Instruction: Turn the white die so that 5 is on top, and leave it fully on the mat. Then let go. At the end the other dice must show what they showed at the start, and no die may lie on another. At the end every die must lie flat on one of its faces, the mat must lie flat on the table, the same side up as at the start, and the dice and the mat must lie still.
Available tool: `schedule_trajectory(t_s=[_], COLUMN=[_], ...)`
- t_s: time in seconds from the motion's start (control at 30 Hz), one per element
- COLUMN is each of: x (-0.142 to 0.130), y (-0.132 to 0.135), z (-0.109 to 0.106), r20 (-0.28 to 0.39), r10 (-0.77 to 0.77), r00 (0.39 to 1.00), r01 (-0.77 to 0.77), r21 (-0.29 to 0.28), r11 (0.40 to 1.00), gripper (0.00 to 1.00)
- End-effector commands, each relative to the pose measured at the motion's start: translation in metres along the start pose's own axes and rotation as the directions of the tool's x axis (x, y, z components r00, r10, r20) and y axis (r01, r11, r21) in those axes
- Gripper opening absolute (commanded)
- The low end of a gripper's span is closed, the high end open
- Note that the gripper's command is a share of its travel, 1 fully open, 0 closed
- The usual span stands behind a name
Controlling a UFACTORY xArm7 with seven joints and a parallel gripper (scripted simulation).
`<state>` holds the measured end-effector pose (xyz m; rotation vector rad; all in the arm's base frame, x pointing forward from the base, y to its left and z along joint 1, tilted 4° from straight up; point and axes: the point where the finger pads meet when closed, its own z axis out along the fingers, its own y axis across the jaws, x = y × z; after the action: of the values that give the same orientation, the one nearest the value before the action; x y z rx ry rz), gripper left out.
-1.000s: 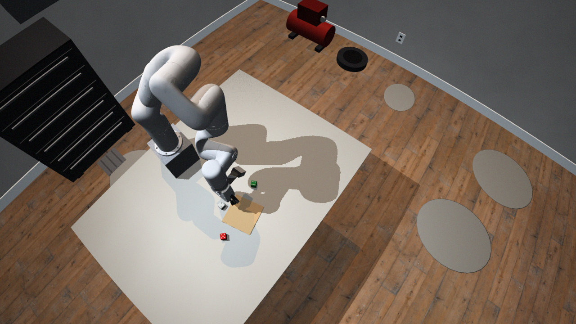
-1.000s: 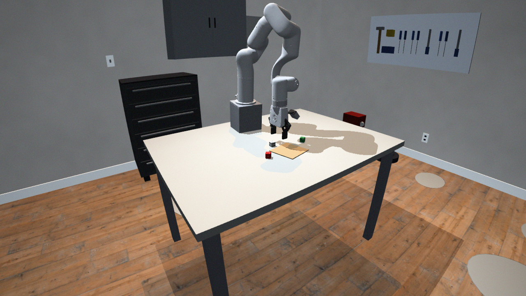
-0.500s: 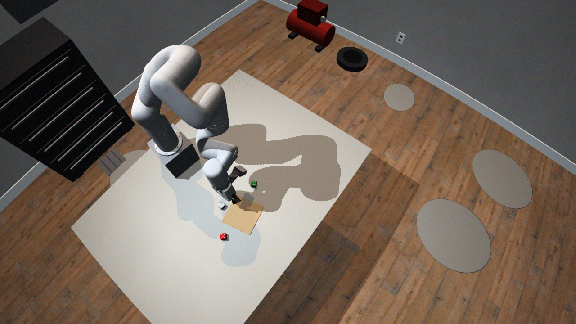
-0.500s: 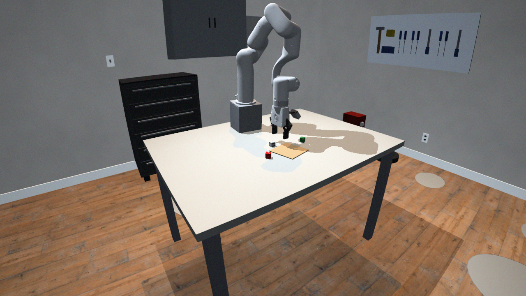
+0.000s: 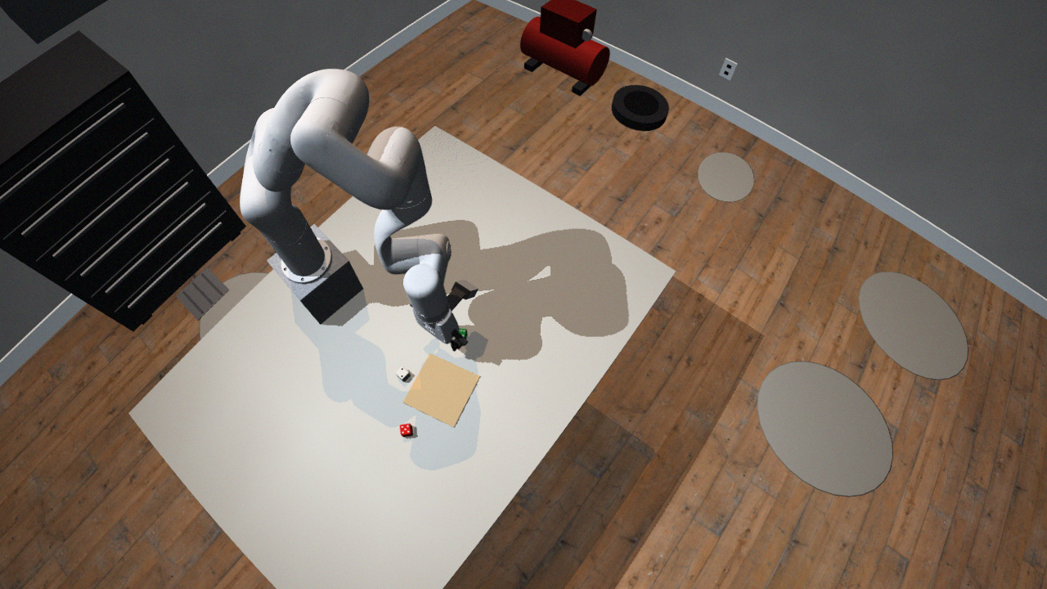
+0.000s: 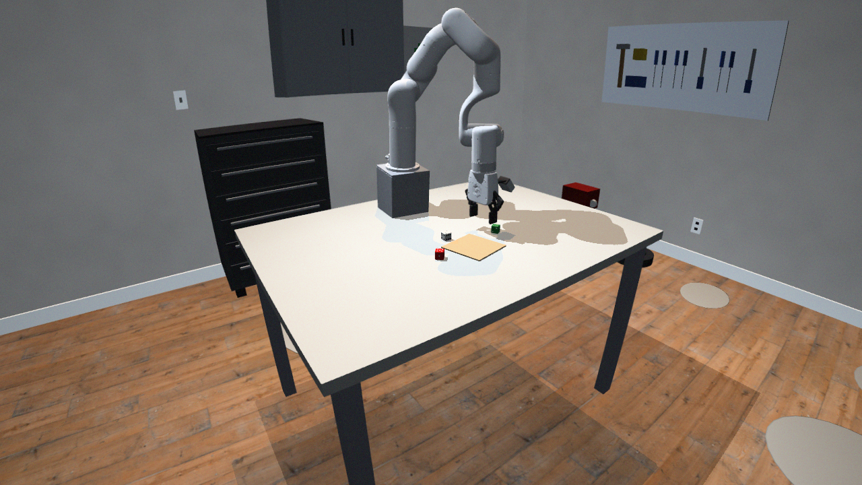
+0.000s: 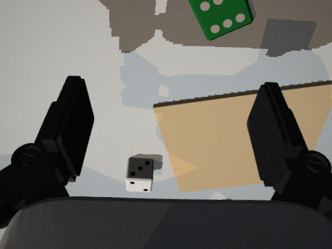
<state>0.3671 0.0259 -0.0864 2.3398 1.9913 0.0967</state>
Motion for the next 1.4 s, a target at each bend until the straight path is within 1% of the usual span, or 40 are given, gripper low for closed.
schedule_trajectory(t_s=[0.0, 0.2, 0.37, 1.37], x=[0.016, 0.059, 0.077, 0.08], y=[0.008, 0.02, 0.025, 0.026], z=[0.0, 0.001, 0.001, 0.001], r20=[0.014, 0.014, 0.014, 0.014], r10=[0.01, 0.01, 0.01, 0.01], r00=[1.0, 1.0, 1.0, 1.0], r01=[-0.01, -0.01, -0.01, -0.01], r21=[0.017, 0.017, 0.017, 0.017], r11=[1.0, 1.0, 1.0, 1.0], gripper=[1.0, 1.0, 1.0, 1.0])
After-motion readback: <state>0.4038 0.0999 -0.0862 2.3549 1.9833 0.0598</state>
